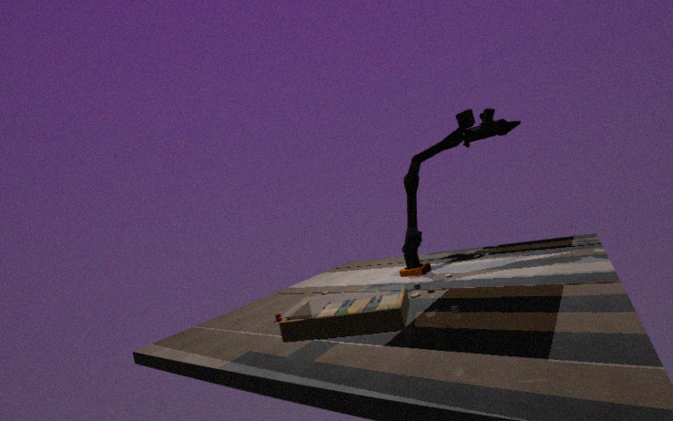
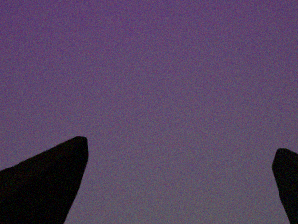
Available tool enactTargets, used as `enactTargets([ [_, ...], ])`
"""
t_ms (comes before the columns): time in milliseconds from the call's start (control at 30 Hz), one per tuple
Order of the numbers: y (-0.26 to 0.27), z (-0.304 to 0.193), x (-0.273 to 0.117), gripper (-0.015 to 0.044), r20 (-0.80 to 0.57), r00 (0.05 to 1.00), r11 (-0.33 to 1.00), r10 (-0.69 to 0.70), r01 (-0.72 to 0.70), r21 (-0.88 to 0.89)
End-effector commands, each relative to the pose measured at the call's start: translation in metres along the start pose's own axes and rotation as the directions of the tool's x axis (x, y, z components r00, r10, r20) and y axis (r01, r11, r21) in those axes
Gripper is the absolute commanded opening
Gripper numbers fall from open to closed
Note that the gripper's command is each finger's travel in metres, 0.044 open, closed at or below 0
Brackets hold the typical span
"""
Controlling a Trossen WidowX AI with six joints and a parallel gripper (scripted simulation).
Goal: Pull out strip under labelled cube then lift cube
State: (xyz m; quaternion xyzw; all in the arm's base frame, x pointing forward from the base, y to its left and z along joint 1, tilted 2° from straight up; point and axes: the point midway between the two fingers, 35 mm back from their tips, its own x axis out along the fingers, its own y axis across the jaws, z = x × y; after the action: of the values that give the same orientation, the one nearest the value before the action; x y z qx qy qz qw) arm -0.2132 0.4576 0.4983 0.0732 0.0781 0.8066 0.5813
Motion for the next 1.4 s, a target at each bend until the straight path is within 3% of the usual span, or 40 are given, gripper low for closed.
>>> enactTargets([
  [0,-0.002,0.000,0.000,0.0400,0.000,1.000,1.000,-0.006,0.006,-0.002],
  [300,-0.130,0.003,-0.022,0.0400,-0.011,0.963,0.962,-0.268,0.267,-0.058],
  [667,-0.266,0.000,-0.093,0.0400,-0.018,0.826,0.824,-0.563,0.560,-0.084],
  [967,-0.373,-0.020,-0.199,0.0400,-0.059,0.615,0.618,-0.786,0.781,-0.093],
  [1367,-0.451,-0.077,-0.388,0.0400,-0.167,0.203,0.216,-0.965,0.974,-0.064],
])
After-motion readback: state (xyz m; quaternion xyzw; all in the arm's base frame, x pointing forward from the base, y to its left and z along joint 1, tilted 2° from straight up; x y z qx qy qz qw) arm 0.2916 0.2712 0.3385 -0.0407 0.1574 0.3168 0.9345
